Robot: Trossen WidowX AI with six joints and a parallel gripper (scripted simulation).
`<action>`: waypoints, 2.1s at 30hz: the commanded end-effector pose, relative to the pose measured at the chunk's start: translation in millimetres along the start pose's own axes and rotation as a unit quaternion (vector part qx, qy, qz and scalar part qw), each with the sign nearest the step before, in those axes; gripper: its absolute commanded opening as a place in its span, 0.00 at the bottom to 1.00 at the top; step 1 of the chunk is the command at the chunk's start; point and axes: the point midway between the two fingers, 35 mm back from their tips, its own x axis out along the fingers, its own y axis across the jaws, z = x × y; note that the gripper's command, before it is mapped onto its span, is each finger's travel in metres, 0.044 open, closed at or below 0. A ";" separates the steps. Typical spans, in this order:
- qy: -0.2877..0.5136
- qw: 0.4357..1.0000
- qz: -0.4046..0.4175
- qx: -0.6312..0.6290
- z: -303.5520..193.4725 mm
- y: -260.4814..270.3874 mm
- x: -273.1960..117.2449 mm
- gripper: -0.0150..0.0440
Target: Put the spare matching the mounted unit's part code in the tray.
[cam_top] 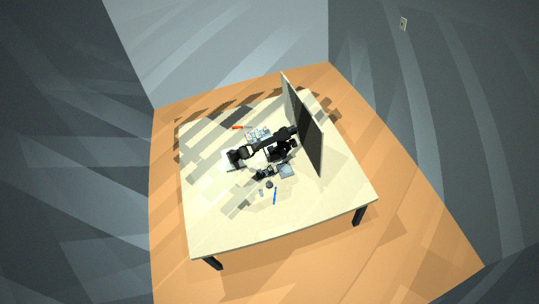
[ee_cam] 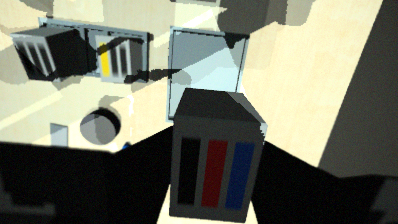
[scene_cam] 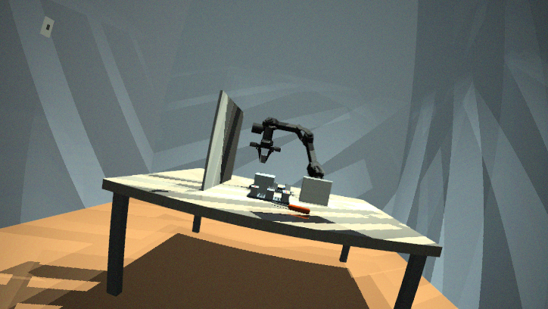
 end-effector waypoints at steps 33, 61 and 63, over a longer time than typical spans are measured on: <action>-0.001 1.000 0.001 0.000 -0.3 -5.1 30.0 0.25; -0.003 1.000 0.001 0.001 -0.1 -7.2 53.1 0.25; -0.003 1.000 0.001 0.001 -0.1 -7.3 54.8 0.25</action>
